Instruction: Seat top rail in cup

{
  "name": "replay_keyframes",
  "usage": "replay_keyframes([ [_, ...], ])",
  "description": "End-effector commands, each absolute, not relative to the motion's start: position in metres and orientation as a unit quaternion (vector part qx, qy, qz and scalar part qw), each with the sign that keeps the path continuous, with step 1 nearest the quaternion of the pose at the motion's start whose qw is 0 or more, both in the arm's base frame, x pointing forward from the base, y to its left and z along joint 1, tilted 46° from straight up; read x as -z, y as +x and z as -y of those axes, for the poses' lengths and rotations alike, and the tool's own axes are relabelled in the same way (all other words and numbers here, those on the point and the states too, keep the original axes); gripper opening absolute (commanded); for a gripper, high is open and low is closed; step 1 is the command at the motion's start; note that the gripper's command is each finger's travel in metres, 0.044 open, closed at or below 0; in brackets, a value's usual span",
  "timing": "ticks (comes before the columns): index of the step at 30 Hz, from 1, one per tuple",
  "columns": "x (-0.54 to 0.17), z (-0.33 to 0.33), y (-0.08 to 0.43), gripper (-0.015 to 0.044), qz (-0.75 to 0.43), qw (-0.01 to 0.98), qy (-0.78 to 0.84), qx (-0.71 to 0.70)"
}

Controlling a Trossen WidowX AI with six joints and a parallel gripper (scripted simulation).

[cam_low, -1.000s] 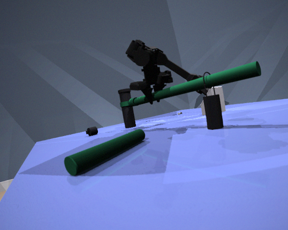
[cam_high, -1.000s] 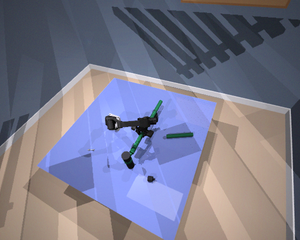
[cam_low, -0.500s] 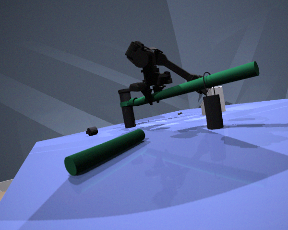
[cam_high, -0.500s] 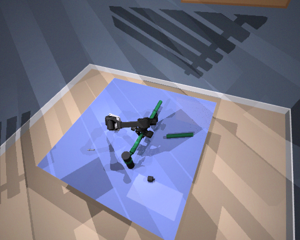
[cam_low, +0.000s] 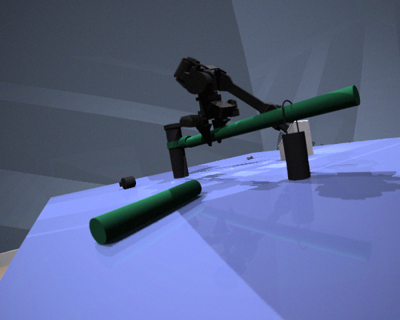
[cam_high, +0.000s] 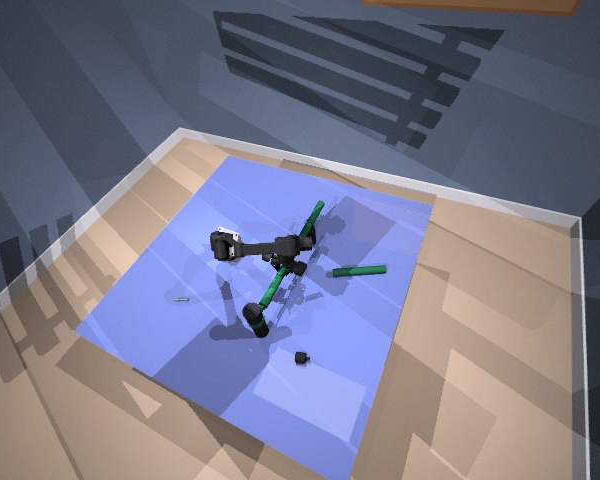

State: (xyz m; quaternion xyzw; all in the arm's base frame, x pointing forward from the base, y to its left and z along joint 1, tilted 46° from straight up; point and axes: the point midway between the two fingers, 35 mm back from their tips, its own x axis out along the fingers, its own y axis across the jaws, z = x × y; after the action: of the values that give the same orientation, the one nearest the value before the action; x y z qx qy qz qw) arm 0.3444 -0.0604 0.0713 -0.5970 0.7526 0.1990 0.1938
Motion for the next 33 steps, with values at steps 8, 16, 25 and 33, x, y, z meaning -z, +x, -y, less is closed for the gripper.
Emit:
replay_keyframes([
  [8,-0.0772,0.0609,0.3453,0.0000,-0.749,0.191,-0.603,-0.195],
  [16,-0.0728,0.0605,0.3446,0.0000,-0.752,0.193,-0.599,-0.198],
  [25,-0.0715,0.0603,0.3444,0.0000,-0.753,0.194,-0.597,-0.199],
  [33,-0.0729,0.0601,0.3450,0.0000,-0.753,0.192,-0.598,-0.198],
])
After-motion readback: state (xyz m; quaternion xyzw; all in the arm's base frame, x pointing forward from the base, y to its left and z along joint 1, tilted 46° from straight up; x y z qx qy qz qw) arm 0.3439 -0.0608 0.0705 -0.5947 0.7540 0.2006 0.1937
